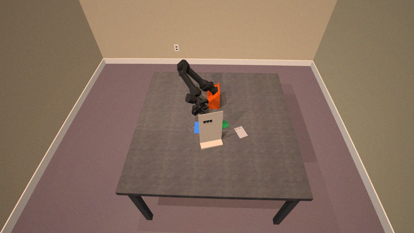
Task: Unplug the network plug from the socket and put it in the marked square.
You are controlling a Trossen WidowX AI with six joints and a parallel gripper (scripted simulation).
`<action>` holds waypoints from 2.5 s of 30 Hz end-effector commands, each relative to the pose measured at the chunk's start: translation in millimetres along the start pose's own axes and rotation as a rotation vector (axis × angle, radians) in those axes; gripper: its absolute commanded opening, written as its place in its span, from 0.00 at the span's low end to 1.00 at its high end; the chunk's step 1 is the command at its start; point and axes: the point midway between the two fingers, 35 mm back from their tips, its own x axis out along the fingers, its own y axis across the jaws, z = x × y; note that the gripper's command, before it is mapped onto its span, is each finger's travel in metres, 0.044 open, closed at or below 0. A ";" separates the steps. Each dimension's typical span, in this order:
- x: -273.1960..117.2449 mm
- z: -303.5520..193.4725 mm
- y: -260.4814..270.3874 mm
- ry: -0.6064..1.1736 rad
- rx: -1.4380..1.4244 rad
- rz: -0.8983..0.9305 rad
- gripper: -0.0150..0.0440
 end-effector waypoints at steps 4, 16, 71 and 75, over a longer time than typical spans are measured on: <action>-4.3 -1.3 -0.5 0.001 0.001 0.000 0.25; -9.7 -2.4 -0.6 0.001 0.001 0.000 0.25; -32.9 -7.5 -0.6 0.002 0.001 -0.001 0.25; -34.4 -7.9 -0.6 0.002 0.001 -0.001 0.25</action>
